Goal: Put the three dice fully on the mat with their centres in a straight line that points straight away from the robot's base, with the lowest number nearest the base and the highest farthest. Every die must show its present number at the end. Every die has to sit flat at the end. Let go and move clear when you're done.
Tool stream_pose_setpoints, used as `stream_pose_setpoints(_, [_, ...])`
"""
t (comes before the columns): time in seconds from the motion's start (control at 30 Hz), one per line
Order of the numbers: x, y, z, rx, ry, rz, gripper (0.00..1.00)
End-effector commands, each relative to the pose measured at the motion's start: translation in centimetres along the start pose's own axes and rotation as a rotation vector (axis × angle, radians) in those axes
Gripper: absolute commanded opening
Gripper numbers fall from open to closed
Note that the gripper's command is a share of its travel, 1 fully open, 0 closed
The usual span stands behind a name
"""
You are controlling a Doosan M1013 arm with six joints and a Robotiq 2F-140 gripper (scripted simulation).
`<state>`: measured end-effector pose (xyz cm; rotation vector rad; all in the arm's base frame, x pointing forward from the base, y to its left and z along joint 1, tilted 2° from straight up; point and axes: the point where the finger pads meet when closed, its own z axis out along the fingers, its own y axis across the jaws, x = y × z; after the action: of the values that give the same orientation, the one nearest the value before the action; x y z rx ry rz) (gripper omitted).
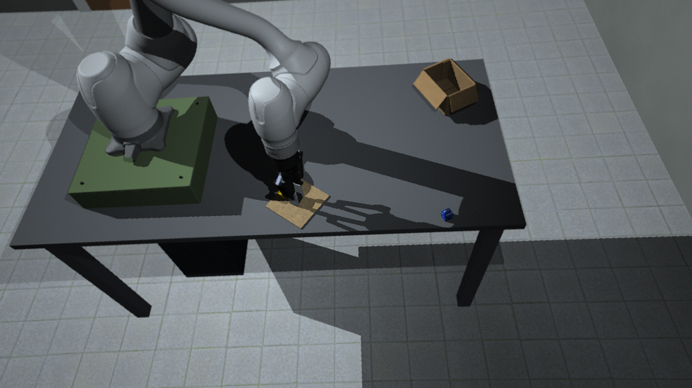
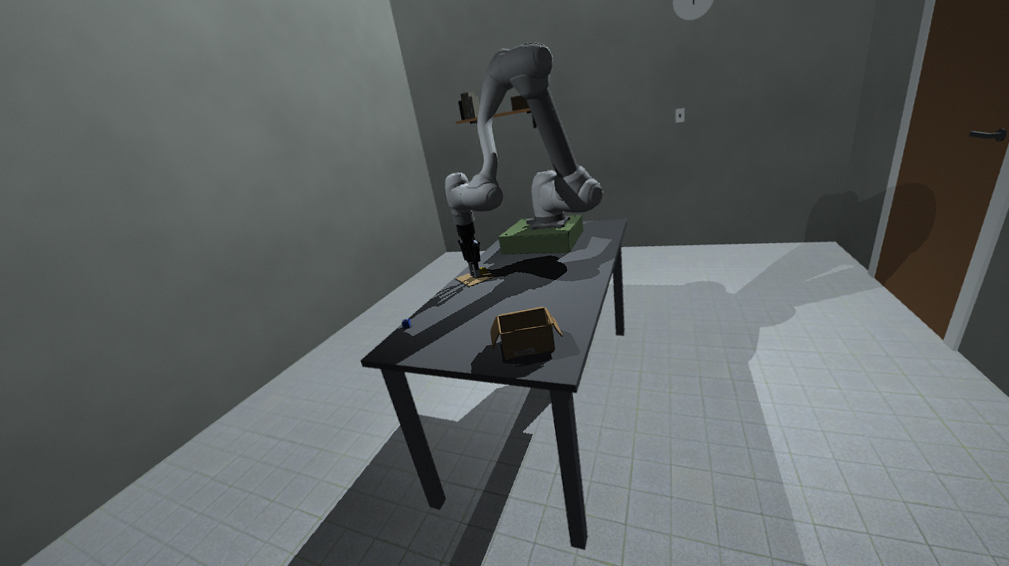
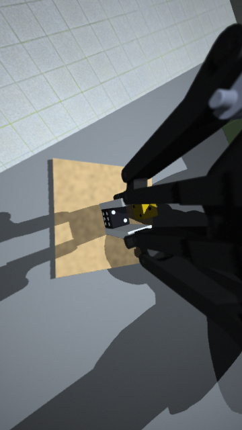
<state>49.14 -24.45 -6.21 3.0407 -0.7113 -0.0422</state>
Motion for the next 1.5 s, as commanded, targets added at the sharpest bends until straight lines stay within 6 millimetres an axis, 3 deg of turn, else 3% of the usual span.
stream_pose_setpoints(0.0, [0.05, -0.01, -0.05, 0.0, 0.001, 0.0, 0.21])
stream_pose_setpoints(1.47, [0.05, -0.01, 0.34, 0.0, 0.001, 0.0, 0.21])
